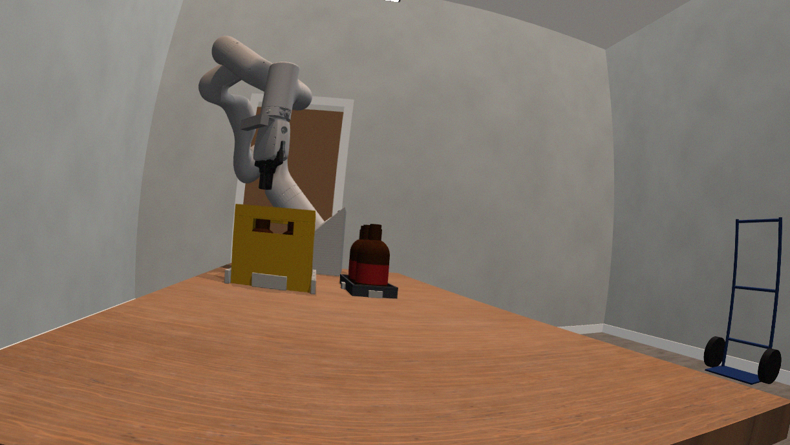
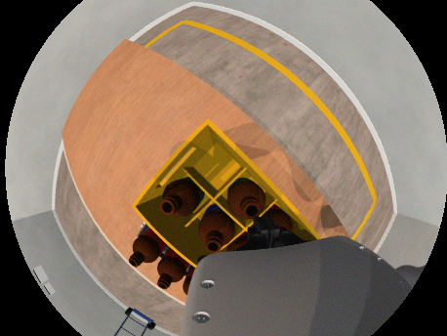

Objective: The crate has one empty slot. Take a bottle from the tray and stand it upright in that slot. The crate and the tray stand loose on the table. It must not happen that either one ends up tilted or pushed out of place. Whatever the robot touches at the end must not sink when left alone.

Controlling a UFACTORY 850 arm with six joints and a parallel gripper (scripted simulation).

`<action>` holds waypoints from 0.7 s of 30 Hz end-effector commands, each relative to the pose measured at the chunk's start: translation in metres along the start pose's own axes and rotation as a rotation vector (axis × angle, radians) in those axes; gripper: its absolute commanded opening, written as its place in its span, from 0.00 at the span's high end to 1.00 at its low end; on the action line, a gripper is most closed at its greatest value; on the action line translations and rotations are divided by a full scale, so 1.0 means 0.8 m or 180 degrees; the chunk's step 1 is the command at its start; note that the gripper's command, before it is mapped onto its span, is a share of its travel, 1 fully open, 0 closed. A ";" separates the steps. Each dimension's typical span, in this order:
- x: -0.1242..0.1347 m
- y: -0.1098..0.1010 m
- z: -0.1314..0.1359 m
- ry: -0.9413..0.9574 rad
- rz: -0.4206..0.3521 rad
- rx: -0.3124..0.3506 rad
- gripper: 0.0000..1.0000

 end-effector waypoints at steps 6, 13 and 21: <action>0.075 -0.005 -0.055 -0.0047 -0.0011 -0.0018 1.00; 0.203 0.000 -0.103 -0.0143 0.0014 -0.0009 0.35; 0.299 0.003 -0.151 -0.0143 0.0014 -0.0009 0.35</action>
Point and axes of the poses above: the point where the finger pads meet when closed, its own y axis out along the fingers, its own z axis across the jaws, x = y × z, the point moved 2 cm from there along -y, back along the fingers, and after that the axes turned 15 degrees about y, right-handed, at the moved point
